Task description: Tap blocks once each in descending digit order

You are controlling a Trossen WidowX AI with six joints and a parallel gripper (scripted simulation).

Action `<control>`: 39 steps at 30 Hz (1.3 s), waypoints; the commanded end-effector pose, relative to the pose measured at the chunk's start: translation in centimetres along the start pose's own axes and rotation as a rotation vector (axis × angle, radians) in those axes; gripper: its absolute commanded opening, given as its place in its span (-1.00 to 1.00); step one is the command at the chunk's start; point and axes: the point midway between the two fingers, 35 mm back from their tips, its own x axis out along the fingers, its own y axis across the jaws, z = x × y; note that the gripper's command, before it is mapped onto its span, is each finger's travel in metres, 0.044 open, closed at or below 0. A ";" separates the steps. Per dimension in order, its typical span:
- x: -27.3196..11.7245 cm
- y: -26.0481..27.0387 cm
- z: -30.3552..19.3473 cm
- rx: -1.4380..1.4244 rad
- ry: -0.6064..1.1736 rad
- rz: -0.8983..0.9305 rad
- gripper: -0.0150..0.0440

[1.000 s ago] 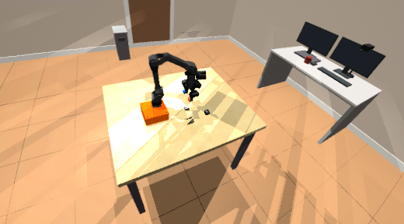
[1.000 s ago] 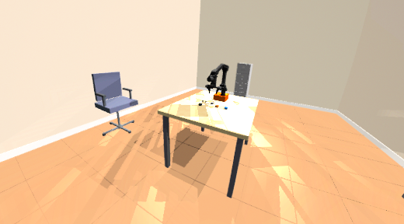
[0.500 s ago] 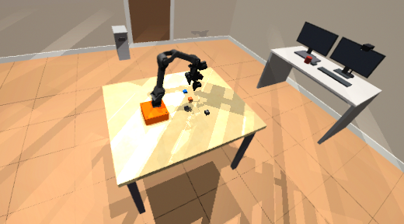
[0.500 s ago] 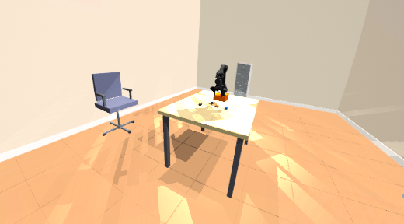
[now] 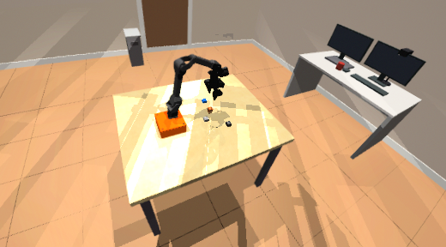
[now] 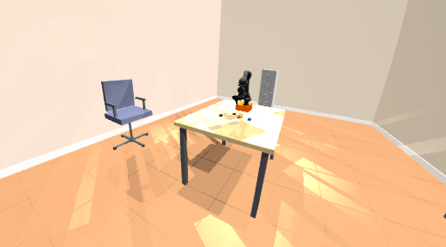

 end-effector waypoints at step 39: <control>-0.2 -1.5 5.5 0.006 -0.002 0.000 0.86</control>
